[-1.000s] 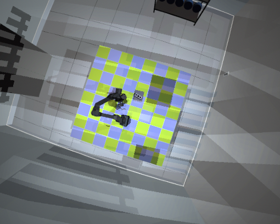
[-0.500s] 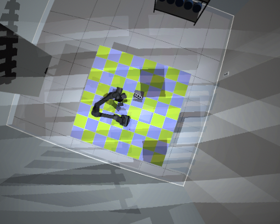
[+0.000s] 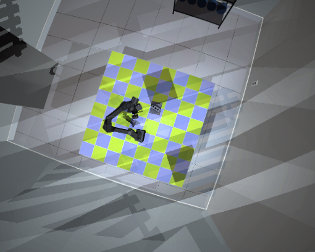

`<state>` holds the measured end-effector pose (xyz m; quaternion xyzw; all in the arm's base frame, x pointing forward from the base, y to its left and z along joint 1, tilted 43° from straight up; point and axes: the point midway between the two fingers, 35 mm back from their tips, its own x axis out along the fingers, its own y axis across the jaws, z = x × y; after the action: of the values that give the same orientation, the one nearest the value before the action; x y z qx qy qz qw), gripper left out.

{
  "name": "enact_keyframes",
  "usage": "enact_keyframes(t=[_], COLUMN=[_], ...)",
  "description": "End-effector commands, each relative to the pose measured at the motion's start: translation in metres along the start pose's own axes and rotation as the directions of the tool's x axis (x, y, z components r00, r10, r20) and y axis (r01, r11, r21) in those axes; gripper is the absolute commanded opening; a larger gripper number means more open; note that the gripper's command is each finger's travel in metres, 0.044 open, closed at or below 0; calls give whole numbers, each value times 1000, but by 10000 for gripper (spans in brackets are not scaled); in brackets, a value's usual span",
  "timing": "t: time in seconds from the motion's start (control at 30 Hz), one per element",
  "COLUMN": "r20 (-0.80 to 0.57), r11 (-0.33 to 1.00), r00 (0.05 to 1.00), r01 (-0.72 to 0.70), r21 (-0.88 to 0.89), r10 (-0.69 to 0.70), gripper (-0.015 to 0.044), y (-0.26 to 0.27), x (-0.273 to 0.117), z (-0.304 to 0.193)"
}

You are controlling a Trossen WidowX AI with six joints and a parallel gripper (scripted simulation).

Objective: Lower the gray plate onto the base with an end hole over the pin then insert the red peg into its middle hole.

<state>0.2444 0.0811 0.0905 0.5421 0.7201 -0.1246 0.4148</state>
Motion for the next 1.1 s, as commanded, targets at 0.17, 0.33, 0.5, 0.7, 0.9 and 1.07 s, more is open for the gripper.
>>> enact_keyframes(t=[0.17,0.33,0.5,0.7,0.9,1.07], r20=[3,6,9,11,13,14], r11=[1000,1000,1000,1000,1000,1000], r00=[1000,1000,1000,1000,1000,1000], r01=[3,4,4,5,5,5], r21=[3,2,2,2,1,1], r10=[-3,-4,-4,-5,-5,-5], gripper=[0,0,0,0,0,0], y=[5,10,13,17,19,20], x=[0,-2,-3,-5,-6,-7], z=[14,27,41,59,76,91])
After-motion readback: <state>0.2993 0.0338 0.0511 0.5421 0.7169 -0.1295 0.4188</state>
